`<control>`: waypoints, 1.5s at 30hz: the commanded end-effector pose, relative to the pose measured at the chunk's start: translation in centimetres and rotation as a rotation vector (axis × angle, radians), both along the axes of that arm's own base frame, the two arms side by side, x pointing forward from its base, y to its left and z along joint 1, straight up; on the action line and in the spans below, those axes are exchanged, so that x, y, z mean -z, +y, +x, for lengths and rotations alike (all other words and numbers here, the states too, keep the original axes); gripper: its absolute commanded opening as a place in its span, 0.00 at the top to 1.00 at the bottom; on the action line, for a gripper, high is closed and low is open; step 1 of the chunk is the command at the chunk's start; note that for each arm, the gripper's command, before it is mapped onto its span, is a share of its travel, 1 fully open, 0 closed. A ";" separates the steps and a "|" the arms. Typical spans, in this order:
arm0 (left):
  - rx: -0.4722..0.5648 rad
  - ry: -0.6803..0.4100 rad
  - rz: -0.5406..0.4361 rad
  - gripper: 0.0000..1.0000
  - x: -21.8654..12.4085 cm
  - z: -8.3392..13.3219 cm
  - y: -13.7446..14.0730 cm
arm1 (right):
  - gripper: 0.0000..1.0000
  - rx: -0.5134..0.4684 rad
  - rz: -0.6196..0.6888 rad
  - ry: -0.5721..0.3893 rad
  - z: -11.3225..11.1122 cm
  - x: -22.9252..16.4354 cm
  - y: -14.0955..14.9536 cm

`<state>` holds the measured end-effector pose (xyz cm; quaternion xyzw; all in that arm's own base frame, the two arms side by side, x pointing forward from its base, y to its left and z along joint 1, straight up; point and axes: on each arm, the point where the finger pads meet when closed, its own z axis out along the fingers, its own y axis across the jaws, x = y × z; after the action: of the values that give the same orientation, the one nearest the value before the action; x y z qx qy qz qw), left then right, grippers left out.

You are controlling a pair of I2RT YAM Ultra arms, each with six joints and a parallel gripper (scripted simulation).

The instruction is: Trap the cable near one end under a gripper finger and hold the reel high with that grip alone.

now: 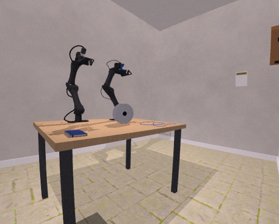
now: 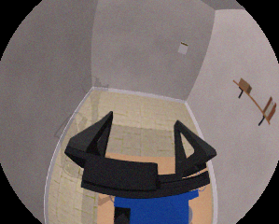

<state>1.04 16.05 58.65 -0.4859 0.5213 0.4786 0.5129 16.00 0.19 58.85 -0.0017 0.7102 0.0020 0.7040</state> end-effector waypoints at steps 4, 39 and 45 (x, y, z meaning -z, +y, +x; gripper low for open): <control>-0.016 -0.005 0.007 0.00 -0.1 -0.2 0.9 | 0.00 0.016 -0.002 -0.002 0.9 0.1 -0.3; -0.016 -0.003 -0.011 0.00 10.2 0.9 18.3 | 0.00 0.013 -0.002 0.015 18.3 10.3 -0.3; -0.016 -0.005 0.010 0.00 13.1 1.0 19.9 | 0.00 0.013 -0.002 0.007 20.4 13.7 -0.3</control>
<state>2.08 35.18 43.59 -0.5158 0.5502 0.4492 0.4790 35.28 0.14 44.03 -0.0004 0.7475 0.0007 0.6642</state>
